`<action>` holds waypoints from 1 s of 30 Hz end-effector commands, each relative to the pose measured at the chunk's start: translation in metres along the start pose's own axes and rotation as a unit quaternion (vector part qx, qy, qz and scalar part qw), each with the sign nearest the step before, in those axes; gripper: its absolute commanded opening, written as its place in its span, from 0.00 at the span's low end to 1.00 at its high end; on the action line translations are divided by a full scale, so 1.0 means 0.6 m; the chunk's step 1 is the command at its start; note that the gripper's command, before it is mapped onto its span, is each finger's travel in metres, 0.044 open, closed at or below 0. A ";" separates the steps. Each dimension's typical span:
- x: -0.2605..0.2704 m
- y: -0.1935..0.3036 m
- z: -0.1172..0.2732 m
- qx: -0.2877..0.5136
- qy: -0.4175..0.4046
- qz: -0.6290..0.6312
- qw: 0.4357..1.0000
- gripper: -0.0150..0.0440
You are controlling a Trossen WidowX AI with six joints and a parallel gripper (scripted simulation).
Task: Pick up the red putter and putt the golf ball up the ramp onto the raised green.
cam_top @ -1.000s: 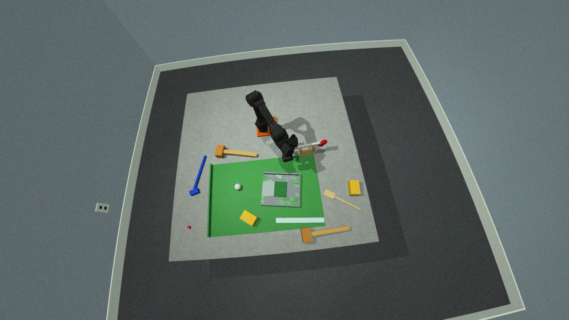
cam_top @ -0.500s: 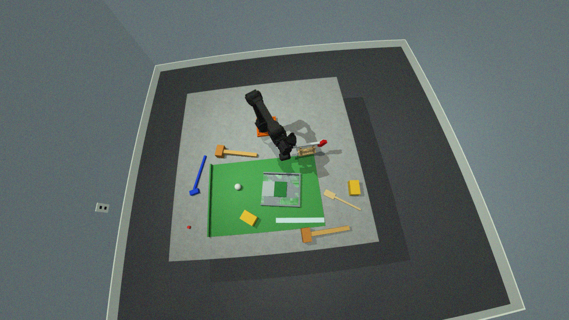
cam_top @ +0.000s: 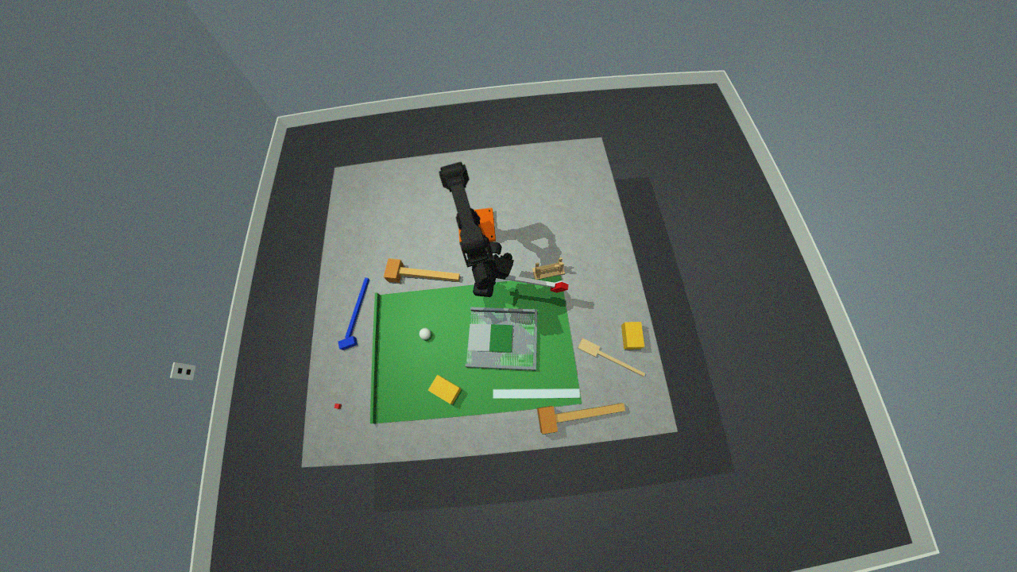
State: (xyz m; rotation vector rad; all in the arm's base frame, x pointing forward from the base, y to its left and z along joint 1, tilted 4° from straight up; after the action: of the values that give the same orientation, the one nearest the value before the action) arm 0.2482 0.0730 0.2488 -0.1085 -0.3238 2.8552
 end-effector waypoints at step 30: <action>-0.084 0.231 0.071 0.038 0.059 -0.372 0.925 0.25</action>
State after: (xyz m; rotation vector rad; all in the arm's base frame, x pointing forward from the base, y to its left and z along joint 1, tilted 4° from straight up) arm 0.2598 -0.0634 0.2565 -0.1020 -0.1843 2.1713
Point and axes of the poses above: the point midway between the two fingers, 35 mm back from their tips, its own z axis back along the fingers, its own x axis across the jaws, y = z × x, the point moved 9 cm from there along z, back along the fingers, and after that the axes turned 3 degrees about -z, right-handed, at the moved point
